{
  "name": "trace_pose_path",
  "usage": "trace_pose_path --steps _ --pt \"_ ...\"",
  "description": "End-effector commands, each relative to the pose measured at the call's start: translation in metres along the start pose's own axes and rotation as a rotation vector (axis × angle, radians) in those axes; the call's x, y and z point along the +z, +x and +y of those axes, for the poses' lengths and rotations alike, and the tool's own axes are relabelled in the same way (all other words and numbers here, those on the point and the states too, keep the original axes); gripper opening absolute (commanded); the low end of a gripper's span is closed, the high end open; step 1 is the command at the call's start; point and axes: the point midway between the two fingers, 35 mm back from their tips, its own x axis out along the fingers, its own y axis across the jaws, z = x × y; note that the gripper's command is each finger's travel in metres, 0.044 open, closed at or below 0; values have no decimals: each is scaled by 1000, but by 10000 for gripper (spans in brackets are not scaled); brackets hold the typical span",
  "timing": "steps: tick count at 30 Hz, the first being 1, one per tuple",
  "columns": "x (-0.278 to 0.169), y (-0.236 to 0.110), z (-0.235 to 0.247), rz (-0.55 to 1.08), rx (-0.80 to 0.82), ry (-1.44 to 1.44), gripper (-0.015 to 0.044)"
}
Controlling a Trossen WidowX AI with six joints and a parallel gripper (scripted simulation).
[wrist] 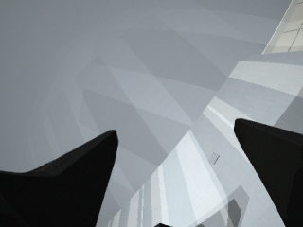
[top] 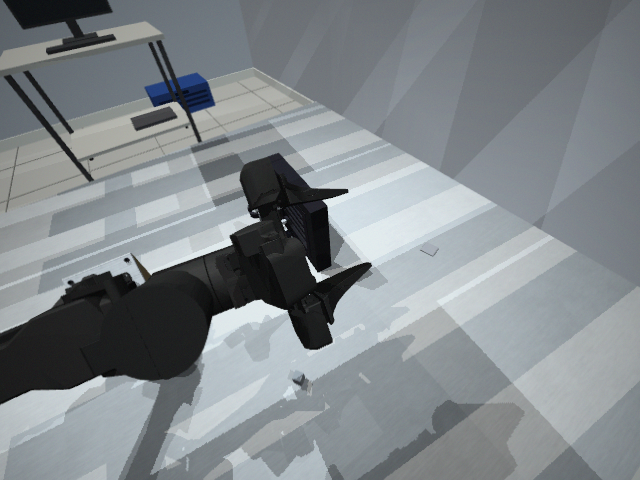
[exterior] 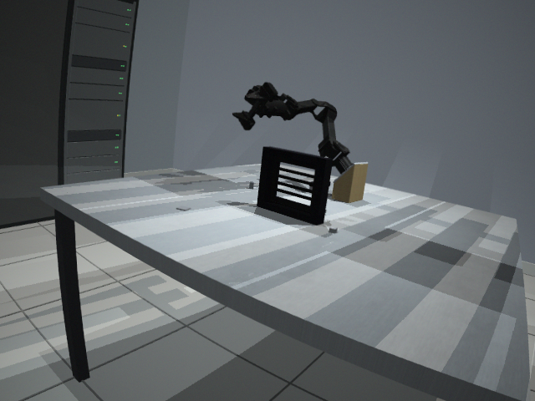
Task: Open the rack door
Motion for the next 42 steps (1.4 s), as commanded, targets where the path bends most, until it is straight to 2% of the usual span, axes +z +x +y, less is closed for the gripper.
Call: trace_pose_path --steps 1,4,5,24,42 --pt "0 0 0 2 1 1 374" --pt "-6 4 5 37 14 9 295" --pt "-10 7 8 57 22 14 289" --pt "-94 42 64 516 47 134 289" --pt "-169 43 106 919 -57 84 289"
